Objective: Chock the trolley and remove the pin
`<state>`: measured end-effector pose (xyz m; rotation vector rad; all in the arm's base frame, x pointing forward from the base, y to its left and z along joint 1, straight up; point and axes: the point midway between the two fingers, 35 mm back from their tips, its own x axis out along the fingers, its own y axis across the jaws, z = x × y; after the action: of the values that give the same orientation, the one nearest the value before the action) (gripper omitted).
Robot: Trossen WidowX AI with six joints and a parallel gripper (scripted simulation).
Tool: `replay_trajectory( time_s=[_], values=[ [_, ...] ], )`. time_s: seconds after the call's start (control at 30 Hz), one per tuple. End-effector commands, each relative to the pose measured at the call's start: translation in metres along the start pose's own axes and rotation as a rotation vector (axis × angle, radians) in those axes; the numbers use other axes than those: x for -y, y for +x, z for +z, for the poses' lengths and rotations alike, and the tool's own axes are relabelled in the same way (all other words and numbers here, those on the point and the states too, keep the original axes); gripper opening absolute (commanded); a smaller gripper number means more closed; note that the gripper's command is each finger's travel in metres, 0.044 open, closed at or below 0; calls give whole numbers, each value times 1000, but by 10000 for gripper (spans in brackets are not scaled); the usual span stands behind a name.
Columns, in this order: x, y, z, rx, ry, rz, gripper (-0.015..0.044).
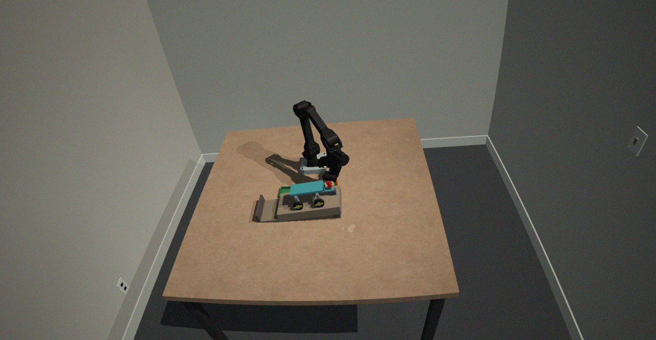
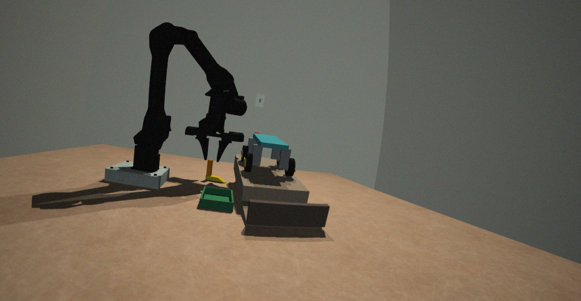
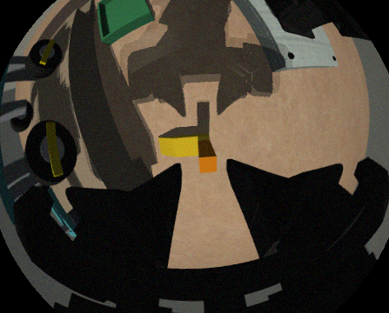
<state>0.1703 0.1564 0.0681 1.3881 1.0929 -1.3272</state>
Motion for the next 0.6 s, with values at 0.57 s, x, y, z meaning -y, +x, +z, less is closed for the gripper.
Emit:
replay_trajectory(
  time_s=[0.57],
  values=[
    [3,15,2,10,3,-13,190]
  ],
)
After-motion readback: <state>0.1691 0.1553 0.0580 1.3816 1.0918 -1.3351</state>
